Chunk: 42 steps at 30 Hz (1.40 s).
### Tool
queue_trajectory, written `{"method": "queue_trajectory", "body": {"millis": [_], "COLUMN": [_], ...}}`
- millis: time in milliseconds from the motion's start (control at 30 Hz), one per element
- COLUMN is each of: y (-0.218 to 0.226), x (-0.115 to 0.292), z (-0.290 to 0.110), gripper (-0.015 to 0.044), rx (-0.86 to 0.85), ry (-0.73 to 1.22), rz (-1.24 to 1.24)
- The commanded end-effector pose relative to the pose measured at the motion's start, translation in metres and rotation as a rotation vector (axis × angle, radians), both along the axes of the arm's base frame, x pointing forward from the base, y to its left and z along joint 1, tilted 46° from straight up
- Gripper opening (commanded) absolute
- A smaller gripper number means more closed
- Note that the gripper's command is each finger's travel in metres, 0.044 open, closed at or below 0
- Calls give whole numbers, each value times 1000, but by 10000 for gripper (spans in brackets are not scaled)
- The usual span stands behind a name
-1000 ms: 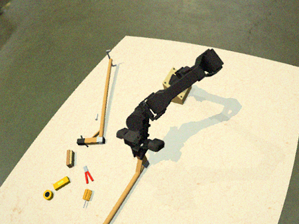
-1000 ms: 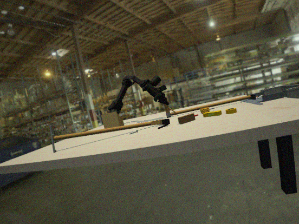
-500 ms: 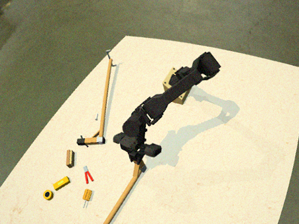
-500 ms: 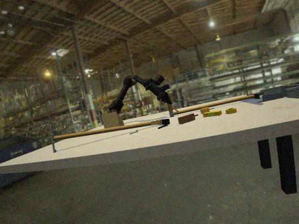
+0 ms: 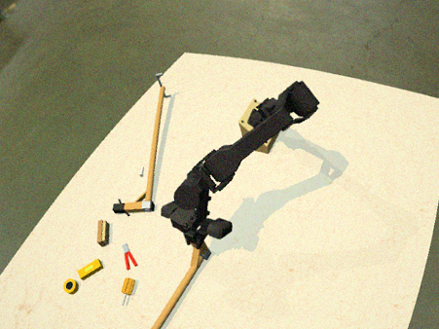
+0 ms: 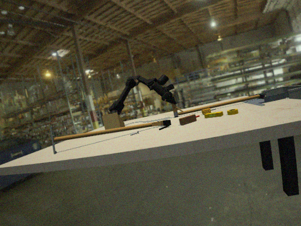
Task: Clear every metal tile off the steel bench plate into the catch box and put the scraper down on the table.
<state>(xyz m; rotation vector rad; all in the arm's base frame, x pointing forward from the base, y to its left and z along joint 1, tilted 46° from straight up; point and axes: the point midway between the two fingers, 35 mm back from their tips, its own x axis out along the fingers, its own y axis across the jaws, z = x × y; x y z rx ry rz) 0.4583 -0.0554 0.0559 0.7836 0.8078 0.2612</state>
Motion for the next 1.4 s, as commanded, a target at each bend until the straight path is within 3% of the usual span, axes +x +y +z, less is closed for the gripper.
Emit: {"method": "queue_trajectory", "body": {"millis": [0, 1367], "y": [-5, -10], "x": [8, 58], "z": [4, -1], "gripper": [0, 0], "rx": [-5, -1], "ry": [-11, -7], "rz": [-10, -3]}}
